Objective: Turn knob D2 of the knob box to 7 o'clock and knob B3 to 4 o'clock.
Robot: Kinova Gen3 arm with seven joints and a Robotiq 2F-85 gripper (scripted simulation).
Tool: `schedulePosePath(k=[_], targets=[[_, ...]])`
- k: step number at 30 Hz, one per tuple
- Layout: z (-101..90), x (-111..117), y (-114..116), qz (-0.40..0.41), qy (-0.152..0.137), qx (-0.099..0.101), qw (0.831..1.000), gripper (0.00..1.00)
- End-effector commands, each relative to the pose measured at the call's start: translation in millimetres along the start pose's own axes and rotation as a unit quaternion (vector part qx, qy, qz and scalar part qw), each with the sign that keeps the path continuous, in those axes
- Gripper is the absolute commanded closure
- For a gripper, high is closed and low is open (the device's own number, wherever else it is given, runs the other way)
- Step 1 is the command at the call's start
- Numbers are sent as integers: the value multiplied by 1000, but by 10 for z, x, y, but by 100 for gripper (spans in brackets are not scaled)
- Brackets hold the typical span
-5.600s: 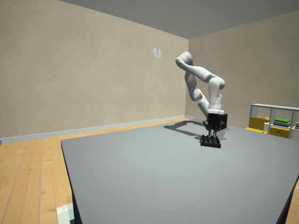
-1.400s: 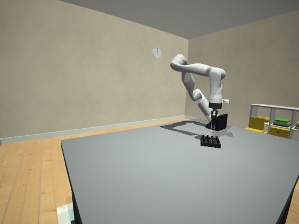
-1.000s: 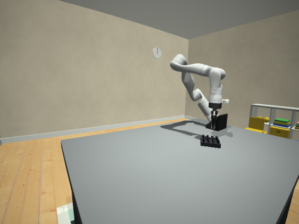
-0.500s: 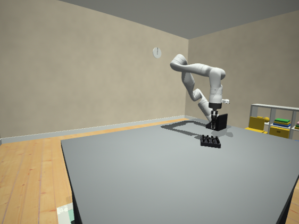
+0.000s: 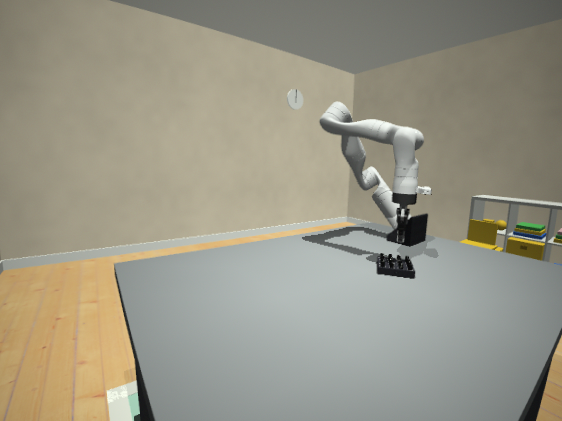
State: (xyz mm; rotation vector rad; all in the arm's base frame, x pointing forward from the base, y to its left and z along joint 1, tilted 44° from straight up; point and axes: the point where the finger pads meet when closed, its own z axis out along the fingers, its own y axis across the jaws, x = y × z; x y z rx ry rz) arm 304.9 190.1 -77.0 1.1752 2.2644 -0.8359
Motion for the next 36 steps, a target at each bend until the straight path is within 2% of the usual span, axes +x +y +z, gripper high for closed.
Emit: schedulePosePath(k=[1, 20, 36], targets=[[-8, 2, 4, 0, 0, -1, 1000, 81], [76, 2, 6, 0, 0, -1, 1000, 81], [268, 1, 10, 0, 0, -1, 1000, 81]])
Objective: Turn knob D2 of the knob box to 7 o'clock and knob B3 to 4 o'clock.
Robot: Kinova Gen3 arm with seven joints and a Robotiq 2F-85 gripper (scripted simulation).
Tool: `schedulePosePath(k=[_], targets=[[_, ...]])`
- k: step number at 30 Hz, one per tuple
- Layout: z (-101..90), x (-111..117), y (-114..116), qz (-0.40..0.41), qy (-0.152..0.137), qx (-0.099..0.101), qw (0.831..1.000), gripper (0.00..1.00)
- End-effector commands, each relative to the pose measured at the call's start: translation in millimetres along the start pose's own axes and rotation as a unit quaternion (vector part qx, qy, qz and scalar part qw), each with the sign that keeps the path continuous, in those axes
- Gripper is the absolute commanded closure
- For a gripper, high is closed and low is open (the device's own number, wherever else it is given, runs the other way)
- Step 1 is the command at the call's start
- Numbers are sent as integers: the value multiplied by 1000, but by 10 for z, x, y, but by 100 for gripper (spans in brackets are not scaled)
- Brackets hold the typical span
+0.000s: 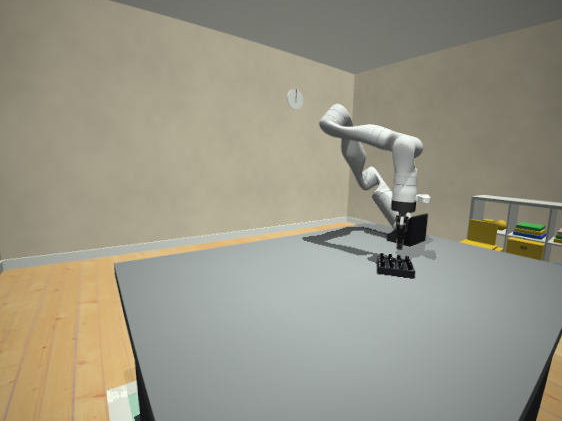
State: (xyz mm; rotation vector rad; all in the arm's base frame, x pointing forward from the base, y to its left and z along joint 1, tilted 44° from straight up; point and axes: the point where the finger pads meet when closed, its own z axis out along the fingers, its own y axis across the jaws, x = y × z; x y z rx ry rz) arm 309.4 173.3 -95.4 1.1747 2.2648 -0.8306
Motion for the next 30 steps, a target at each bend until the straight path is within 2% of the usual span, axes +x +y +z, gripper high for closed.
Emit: schedulePosePath(k=[1, 15, 30], targets=[[16, 3, -7, -1, 0, 1, 1000, 81], [152, 3, -5, -1, 0, 1, 1000, 81], [176, 2, -4, -1, 0, 1, 1000, 81]])
